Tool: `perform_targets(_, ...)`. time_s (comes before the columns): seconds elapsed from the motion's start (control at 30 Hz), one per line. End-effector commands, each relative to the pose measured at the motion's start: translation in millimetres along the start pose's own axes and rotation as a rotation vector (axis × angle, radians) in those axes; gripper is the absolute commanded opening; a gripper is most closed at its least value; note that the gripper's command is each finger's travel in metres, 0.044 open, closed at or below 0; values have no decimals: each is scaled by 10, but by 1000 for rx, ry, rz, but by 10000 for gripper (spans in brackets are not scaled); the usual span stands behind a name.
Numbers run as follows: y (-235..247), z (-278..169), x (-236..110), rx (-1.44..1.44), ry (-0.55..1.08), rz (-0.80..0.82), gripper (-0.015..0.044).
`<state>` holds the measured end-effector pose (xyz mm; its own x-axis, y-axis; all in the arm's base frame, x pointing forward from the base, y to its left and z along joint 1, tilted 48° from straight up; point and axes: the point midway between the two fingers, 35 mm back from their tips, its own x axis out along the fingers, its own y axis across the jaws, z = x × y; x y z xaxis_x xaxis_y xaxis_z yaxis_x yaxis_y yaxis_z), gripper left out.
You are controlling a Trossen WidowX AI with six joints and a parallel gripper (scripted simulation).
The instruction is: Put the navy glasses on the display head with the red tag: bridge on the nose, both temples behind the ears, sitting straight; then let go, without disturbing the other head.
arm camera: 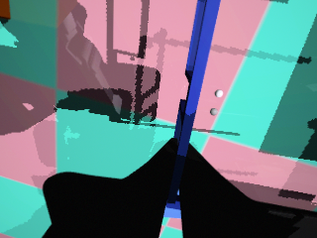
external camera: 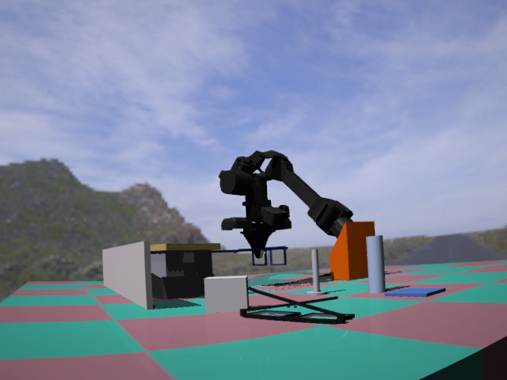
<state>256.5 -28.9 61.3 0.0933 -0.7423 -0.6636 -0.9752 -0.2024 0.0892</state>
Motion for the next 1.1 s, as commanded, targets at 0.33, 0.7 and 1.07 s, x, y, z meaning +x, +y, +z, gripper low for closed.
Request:
perform_targets(0.33,-50,-6,57,-5,6,-1,0)
perform_targets(0.7,-185,-5,62,-4,6,-13,0)
perform_targets(1.07,-313,-5,62,-4,6,-8,0)
